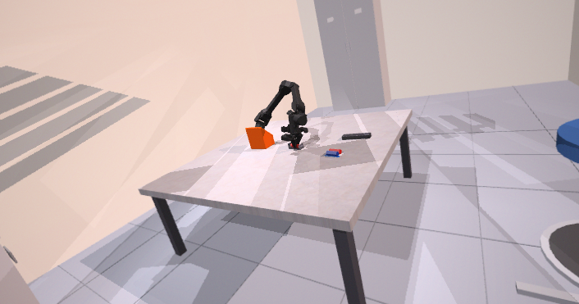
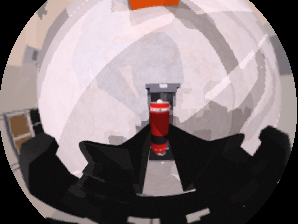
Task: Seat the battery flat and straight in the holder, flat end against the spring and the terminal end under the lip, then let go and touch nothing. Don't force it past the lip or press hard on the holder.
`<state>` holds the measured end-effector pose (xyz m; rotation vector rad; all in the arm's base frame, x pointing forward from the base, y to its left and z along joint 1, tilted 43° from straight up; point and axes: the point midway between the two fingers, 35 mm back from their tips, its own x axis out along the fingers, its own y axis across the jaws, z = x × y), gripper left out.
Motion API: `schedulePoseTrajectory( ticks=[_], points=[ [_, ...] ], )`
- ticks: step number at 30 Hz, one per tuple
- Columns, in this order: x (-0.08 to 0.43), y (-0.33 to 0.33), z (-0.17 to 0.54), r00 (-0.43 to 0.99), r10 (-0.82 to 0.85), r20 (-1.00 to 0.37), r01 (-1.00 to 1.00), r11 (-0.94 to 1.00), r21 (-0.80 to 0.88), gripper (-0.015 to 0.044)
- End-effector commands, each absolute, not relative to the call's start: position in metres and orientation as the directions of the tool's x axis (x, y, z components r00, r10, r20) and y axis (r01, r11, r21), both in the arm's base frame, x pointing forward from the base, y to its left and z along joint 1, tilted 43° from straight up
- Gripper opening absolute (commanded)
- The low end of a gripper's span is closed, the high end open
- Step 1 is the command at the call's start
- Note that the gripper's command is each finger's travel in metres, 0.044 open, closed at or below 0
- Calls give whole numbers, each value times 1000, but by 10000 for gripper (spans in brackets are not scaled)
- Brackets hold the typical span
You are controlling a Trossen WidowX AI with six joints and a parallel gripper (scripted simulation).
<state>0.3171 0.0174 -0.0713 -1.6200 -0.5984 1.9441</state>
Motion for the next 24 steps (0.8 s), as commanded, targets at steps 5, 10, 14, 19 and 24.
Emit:
schedulePoseTrajectory(
  ticks=[5,10,14,19,24],
  points=[
    [318,20,-70,-98,654,-751,-114,-757,-644,74],
    [317,20,-70,-83,651,-755,-114,-759,-641,74],
    [315,20,-70,-81,650,-756,-114,-759,-641,74],
    [312,21,-70,-77,649,-757,-114,-760,-640,74],
    [309,21,-69,-73,647,-759,-114,-761,-638,74]
  ],
)
